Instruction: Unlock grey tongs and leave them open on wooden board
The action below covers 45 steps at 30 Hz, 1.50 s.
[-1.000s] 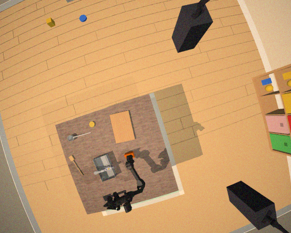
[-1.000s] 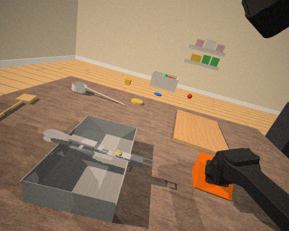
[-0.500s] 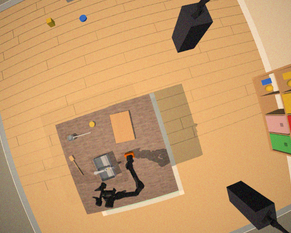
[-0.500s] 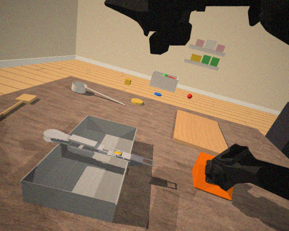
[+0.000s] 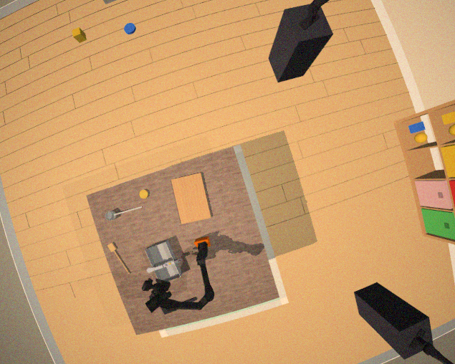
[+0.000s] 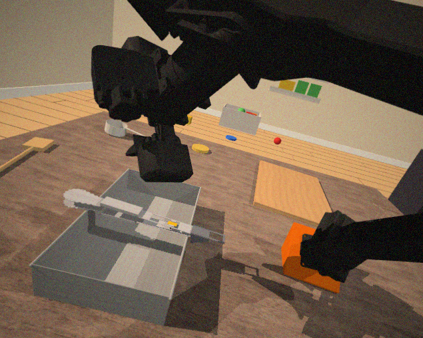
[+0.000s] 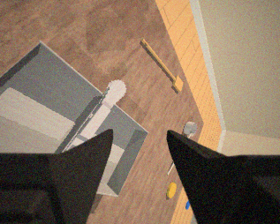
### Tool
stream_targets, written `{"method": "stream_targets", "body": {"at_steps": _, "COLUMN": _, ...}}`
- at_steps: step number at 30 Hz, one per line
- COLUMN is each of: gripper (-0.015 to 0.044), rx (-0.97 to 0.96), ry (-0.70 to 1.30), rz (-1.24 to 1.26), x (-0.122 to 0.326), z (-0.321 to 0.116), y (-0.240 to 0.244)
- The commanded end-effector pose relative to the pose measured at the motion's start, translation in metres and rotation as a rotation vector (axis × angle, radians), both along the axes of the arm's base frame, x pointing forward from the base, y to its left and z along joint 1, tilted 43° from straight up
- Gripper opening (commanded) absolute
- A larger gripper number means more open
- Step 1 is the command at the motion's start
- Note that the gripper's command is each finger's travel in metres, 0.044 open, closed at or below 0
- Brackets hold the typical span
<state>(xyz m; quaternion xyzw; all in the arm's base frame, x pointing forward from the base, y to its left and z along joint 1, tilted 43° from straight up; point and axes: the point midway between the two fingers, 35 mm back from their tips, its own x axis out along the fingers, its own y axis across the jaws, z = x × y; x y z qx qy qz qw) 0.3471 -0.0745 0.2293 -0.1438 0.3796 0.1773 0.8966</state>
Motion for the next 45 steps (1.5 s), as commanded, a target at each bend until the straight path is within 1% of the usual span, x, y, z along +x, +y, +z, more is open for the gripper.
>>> {"method": "stream_targets", "body": {"at_steps": 1, "gripper": 0.0260, "rx": 0.185, "ry": 0.472, "rz": -0.243, "x": -0.015, "z": -0.055, "y": 0.052}}
{"method": "stream_targets", "body": {"at_steps": 4, "gripper": 0.0260, "rx": 0.193, "ry": 0.669, "rz": -0.368, "x": -0.030, "z": -0.074, "y": 0.072}}
{"method": "stream_targets", "body": {"at_steps": 6, "gripper": 0.0260, "rx": 0.187, "ry": 0.714, "rz": -0.399, "x": -0.034, "z": -0.077, "y": 0.076}}
{"method": "stream_targets", "body": {"at_steps": 24, "gripper": 0.0260, "rx": 0.187, "ry": 0.714, "rz": -0.399, "x": -0.037, "z": -0.077, "y": 0.079}}
{"method": "stream_targets", "body": {"at_steps": 45, "gripper": 0.0260, "rx": 0.188, "ry": 0.713, "rz": -0.399, "x": -0.031, "z": -0.109, "y": 0.086}}
